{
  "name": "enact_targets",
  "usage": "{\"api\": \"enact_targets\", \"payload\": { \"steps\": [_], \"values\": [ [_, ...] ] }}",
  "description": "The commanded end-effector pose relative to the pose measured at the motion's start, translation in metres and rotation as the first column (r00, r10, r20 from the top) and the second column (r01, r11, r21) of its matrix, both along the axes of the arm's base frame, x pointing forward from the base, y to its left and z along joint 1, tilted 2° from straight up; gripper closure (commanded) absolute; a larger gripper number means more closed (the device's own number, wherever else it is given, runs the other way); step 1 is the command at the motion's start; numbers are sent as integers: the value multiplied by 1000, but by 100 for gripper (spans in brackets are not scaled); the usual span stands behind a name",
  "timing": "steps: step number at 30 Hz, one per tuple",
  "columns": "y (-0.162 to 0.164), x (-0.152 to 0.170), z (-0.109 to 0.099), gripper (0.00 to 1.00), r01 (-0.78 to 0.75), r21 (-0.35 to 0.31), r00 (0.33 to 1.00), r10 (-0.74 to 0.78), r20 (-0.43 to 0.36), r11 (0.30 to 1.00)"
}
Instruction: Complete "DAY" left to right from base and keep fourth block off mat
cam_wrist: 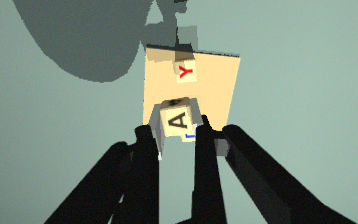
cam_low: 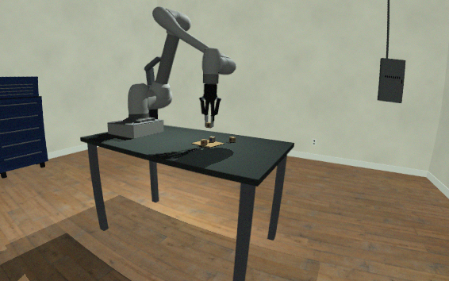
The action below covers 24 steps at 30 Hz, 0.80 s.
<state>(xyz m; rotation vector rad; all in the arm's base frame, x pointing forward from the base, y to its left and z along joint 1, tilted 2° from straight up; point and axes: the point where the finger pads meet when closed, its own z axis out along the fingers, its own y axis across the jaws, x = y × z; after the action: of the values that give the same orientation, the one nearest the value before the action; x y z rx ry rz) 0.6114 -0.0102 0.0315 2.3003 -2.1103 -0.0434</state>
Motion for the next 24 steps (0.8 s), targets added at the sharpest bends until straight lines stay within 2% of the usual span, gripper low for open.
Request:
{"api": "enact_targets", "payload": {
  "steps": [1, 17, 24],
  "values": [
    [19, -18, -1, 84, 73, -9, 997, -73, 1, 997],
    [19, -18, -3, 84, 74, -9, 997, -74, 1, 997],
    [19, -18, -19, 84, 74, -9, 997, -74, 1, 997]
  ]
}}
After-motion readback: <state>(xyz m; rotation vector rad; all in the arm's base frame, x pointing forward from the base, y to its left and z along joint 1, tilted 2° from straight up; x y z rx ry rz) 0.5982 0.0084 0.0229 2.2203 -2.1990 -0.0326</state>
